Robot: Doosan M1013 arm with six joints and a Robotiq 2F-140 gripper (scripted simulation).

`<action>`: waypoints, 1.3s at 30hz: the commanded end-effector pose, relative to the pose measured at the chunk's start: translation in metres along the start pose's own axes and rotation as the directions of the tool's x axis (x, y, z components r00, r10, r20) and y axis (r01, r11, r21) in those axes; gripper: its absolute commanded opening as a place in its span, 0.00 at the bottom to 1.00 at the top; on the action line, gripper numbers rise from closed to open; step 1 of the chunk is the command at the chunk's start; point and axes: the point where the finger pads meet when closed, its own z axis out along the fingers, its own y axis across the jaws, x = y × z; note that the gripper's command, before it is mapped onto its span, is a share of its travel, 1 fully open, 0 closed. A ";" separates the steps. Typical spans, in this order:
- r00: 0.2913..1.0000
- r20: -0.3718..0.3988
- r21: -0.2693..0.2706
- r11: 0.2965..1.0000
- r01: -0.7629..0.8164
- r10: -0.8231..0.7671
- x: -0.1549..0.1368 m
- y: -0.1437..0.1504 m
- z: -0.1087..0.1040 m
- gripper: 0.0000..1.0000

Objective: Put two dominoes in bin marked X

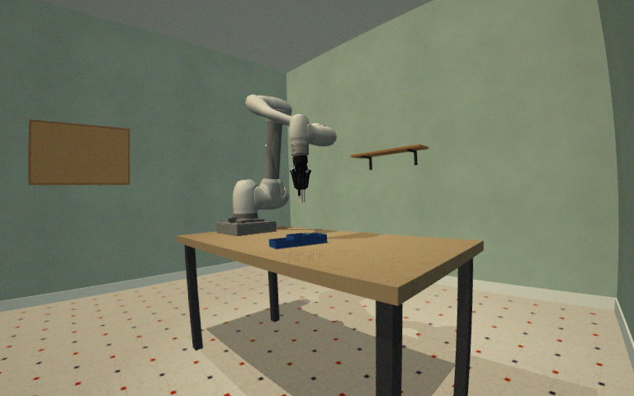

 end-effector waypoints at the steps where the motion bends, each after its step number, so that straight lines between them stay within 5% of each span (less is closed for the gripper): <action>1: 1.000 -0.003 -0.003 1.000 0.001 -0.001 -0.003 0.000 0.001 0.05; 14: 1.000 -0.003 -0.003 1.000 0.001 -0.001 -0.003 0.000 0.001 0.05; 27: 0.891 -0.003 -0.002 0.891 -0.455 0.455 0.030 0.075 0.043 0.05; 39: 0.886 -0.004 -0.002 0.886 -0.464 0.464 0.059 0.142 0.082 0.05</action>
